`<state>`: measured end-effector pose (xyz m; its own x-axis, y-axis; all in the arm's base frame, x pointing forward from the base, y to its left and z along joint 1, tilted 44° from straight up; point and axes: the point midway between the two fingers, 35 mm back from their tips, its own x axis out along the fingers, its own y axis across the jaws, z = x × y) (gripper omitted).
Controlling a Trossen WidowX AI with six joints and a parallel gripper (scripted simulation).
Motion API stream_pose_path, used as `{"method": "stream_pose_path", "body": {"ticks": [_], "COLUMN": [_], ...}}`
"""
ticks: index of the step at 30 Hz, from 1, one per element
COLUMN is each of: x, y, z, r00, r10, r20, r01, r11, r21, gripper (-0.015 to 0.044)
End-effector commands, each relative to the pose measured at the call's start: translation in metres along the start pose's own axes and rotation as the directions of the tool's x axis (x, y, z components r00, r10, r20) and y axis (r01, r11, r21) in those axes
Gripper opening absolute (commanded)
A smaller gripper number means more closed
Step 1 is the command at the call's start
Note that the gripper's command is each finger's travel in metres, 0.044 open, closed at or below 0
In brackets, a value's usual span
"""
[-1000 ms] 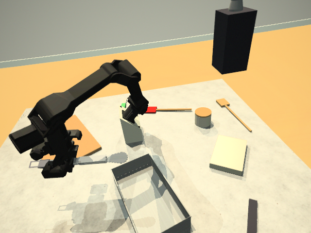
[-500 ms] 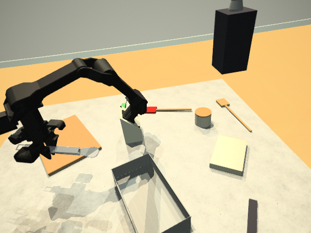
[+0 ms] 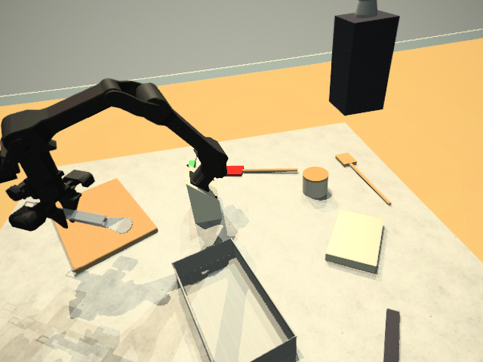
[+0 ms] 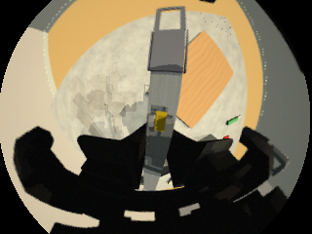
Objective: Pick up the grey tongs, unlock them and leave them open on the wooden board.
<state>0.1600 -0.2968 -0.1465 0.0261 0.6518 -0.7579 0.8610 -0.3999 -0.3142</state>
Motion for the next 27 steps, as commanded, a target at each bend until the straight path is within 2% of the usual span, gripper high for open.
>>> {"method": "stream_pose_path", "body": {"ticks": [1,14,27], "x": [-0.005,-0.009,0.001], "y": [-0.019,-0.088,-0.171], "z": [0.025,0.091,0.142], "r00": [1.000,1.000,1.000], "r10": [0.004,0.000,-0.019], "r20": [0.010,0.021,0.008], "r01": [-0.005,-0.006,0.013], "r11": [0.997,0.956,0.870], "r21": [0.072,0.292,0.493], "gripper": [-0.0150,-0.0150,-0.0150]}}
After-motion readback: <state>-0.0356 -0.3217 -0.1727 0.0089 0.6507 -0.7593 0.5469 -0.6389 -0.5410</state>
